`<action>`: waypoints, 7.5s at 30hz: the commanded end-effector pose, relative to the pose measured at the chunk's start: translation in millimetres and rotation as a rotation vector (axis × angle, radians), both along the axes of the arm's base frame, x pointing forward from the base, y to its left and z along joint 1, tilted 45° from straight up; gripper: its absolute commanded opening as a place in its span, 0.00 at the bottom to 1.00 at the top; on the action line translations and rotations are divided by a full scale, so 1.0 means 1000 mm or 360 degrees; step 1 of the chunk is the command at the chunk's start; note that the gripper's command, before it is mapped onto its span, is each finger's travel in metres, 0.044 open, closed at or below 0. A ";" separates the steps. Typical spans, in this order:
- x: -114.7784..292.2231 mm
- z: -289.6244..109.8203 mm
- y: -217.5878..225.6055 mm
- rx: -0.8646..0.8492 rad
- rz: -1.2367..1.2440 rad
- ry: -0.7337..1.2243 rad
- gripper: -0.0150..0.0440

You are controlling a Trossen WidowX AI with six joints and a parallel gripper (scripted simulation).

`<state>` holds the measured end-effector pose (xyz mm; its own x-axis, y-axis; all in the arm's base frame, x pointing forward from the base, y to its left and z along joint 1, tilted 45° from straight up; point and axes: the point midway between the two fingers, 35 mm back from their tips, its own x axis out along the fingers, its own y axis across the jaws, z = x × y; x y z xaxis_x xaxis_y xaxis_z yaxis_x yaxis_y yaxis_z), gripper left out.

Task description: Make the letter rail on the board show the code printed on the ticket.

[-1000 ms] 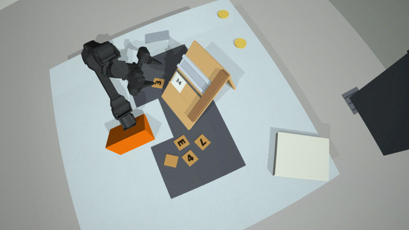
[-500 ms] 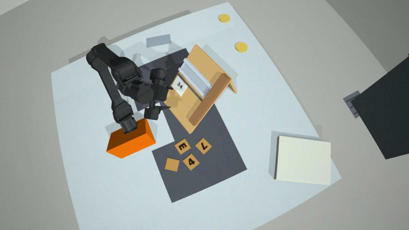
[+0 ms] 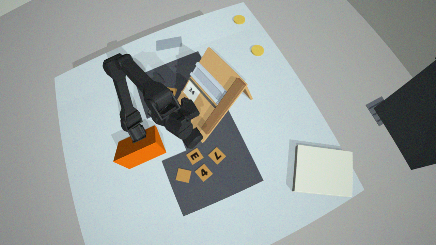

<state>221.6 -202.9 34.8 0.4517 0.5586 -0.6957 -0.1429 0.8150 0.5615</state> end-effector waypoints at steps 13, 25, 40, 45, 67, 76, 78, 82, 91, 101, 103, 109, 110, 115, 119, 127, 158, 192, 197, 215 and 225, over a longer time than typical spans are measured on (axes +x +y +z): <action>-0.011 -0.155 0.001 -0.0523 0.1806 -0.0948 0.83; -0.025 -0.204 0.008 -0.0562 0.2281 -0.1323 0.83; -0.022 -0.217 0.025 -0.0562 0.2281 -0.1324 0.83; -0.023 -0.225 0.034 -0.0562 0.2280 -0.1325 0.83; -0.022 -0.233 0.043 -0.0561 0.2280 -0.1326 0.83; -0.022 -0.238 0.048 -0.0561 0.2280 -0.1327 0.83; -0.022 -0.238 0.048 -0.0561 0.2280 -0.1327 0.83; -0.022 -0.238 0.048 -0.0561 0.2280 -0.1327 0.83; -0.022 -0.238 0.048 -0.0561 0.2280 -0.1327 0.83; -0.022 -0.238 0.048 -0.0561 0.2280 -0.1327 0.83; -0.022 -0.238 0.048 -0.0561 0.2280 -0.1327 0.83; -0.022 -0.239 0.048 -0.0561 0.2280 -0.1327 0.81; -0.022 -0.239 0.048 -0.0561 0.2280 -0.1327 0.80; -0.022 -0.239 0.048 -0.0561 0.2280 -0.1327 0.74; -0.022 -0.239 0.048 -0.0561 0.2280 -0.1327 0.69; -0.023 -0.235 0.044 -0.0561 0.2280 -0.1326 0.44; -0.021 -0.215 0.030 -0.0563 0.2266 -0.1323 0.25; 0.060 -0.094 0.009 -0.0851 0.1510 -0.0615 0.25; 0.070 -0.073 0.011 -0.0875 0.1349 -0.0546 0.25; 0.098 0.007 0.032 -0.0902 0.0764 -0.0407 0.25; 0.106 0.051 0.054 -0.0834 0.0442 -0.0389 0.25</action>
<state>326.7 -157.8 77.0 0.5017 0.2876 -0.8158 -0.4991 0.8665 -0.0015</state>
